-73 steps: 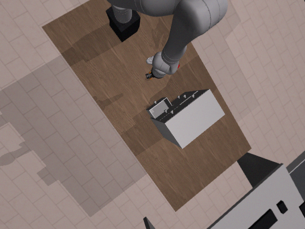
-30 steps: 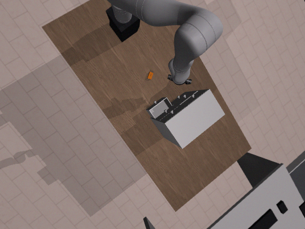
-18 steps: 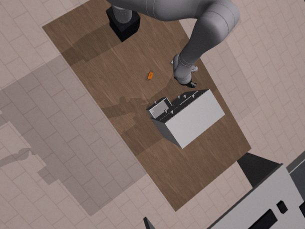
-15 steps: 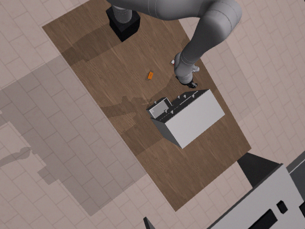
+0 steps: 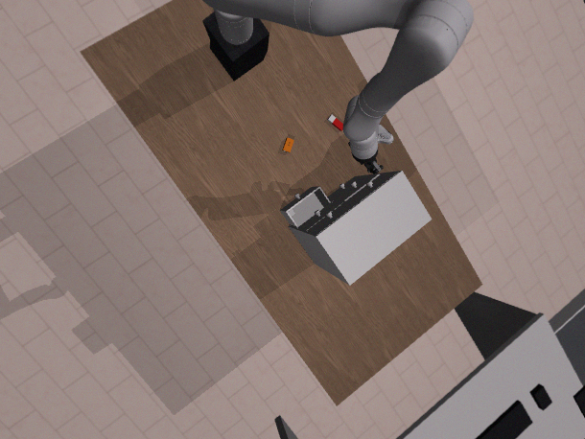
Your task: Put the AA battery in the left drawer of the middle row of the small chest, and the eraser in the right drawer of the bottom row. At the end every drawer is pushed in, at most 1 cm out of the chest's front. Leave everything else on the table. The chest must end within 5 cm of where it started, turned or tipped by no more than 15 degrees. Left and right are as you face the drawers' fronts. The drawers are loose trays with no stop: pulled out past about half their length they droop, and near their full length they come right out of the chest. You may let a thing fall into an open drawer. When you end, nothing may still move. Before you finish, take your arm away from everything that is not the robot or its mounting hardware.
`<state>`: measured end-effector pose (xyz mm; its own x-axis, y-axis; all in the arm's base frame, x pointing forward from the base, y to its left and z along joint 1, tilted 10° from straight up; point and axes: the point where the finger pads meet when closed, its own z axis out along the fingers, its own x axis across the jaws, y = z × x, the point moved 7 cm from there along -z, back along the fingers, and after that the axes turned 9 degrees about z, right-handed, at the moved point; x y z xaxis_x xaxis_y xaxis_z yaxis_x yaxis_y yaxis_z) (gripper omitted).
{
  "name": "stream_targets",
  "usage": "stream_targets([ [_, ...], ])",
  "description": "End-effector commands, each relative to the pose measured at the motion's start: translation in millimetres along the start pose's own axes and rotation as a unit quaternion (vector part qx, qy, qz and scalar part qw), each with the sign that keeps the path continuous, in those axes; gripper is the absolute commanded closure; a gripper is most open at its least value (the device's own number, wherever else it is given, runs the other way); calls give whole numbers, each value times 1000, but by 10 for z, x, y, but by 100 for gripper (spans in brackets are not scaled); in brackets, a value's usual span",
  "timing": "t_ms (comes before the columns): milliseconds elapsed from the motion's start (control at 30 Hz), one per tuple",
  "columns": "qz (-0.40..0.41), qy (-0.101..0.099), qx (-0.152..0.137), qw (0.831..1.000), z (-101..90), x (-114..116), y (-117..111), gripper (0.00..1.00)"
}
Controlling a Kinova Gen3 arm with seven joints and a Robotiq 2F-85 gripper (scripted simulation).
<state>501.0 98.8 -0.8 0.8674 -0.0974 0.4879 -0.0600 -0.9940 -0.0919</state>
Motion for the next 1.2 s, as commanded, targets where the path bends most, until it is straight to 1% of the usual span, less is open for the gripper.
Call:
stream_targets([
  [0, 17, 1, -5, 1000, 61, -29, -56, 67],
  [167, 77, 7, -21, 997, 147, -43, -81, 67],
  [367, 147, 10, -42, 988, 238, -98, -99, 67],
  [467, 158, 10, -46, 986, 252, -111, -101, 67],
  [700, 235, 6, -74, 969, 337, -231, -113, 67],
  [933, 304, -3, -102, 947, 402, -393, -130, 67],
  [1000, 304, -3, -102, 947, 402, -393, -130, 67],
  [1167, 349, -11, -123, 929, 435, -526, -148, 67],
])
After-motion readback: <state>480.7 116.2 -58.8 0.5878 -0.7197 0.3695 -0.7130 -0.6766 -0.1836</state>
